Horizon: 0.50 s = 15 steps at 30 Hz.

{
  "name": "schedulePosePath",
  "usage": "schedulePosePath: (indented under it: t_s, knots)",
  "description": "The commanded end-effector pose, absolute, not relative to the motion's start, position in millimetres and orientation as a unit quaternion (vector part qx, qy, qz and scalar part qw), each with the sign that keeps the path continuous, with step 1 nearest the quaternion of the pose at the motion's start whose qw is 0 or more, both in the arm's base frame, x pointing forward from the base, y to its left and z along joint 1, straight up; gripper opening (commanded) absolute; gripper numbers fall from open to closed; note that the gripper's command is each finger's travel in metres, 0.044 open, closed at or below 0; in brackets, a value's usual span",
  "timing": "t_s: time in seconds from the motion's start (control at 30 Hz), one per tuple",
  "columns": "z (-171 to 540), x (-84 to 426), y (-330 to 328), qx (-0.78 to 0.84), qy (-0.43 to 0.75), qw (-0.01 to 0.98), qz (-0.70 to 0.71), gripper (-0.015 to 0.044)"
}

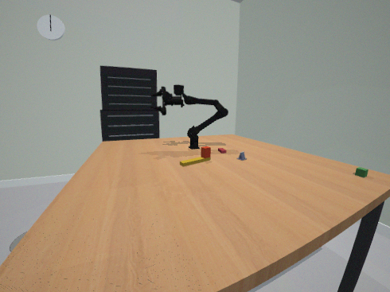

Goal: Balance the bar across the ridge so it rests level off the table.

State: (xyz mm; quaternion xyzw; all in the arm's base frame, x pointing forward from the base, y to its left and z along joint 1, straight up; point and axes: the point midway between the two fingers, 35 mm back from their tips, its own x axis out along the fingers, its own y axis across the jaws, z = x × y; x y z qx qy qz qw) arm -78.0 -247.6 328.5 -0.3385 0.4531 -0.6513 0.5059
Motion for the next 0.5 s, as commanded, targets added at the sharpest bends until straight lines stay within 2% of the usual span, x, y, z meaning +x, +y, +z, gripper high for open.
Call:
schedulePosePath:
  t_s: [0.0,0.07,0.1,0.47]
  knots:
    - [328,-77,-248,-0.337,0.452,0.508,-0.651,0.0374]
    - [326,-73,-252,-0.328,0.445,0.523,-0.649,0.0321]
    - [325,-70,-254,-0.321,0.439,0.534,-0.648,0.0315]
    - [309,-32,-278,-0.231,0.385,0.641,-0.622,0.0315]
